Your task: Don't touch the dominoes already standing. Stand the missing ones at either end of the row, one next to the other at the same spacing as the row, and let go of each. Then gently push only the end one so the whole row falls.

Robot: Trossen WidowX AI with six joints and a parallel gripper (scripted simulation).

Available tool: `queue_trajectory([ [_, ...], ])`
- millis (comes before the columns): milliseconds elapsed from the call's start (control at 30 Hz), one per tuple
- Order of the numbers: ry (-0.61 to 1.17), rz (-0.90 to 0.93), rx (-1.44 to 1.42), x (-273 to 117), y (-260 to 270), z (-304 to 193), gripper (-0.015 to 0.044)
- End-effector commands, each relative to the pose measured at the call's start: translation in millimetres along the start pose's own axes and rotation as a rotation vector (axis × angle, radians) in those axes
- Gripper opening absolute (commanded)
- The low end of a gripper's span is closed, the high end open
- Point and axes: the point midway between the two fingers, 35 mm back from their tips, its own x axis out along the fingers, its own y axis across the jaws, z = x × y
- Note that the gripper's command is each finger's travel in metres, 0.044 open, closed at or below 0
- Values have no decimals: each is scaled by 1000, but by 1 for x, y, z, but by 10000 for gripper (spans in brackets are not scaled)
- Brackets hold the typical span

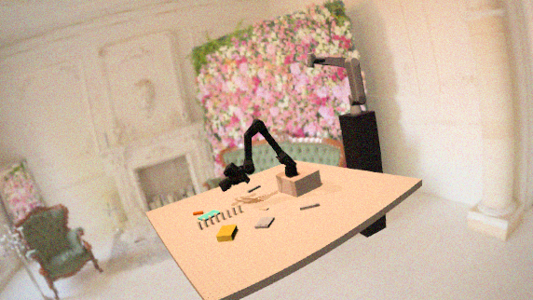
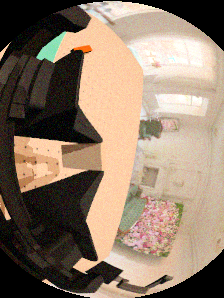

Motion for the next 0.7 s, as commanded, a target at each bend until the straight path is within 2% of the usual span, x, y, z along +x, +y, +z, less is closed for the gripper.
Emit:
queue_trajectory([
  [0,-42,-22,-3,-8,-8,-5,107],
  [667,-255,-129,144,-58,-52,1,107],
])
